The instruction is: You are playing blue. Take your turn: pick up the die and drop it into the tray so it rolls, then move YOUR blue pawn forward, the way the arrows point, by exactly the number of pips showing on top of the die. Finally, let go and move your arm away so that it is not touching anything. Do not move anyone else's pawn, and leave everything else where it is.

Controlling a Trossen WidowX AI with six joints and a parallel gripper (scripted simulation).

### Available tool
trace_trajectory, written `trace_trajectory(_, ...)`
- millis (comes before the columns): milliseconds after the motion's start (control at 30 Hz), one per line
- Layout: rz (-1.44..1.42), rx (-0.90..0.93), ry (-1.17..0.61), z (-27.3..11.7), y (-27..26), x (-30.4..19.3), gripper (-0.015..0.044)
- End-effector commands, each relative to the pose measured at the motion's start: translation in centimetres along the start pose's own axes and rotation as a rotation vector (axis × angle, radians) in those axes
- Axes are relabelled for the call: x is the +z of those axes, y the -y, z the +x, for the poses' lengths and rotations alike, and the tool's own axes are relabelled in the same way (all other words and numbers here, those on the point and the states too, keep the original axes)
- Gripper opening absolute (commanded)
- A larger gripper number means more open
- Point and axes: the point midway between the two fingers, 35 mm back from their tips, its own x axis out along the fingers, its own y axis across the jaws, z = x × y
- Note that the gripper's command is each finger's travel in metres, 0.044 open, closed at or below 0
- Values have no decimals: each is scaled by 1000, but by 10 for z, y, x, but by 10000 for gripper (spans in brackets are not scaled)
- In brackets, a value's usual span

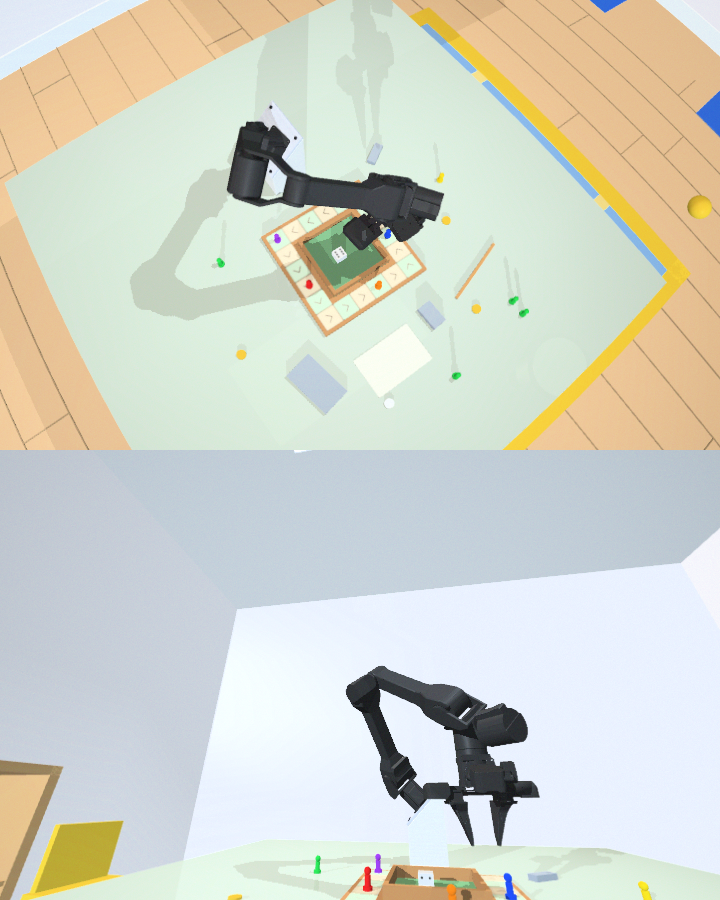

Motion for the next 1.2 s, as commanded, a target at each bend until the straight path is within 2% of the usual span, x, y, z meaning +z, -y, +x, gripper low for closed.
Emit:
trace_trajectory(0, 363, -11, 33, 5, -24, 11, 200)
trace_trajectory(400, 363, -11, 33, 5, -23, 12, 200)
trace_trajectory(533, 363, -12, 33, 20, -23, 12, 200)
trace_trajectory(1167, 363, -12, 34, 45, -22, 14, 200)
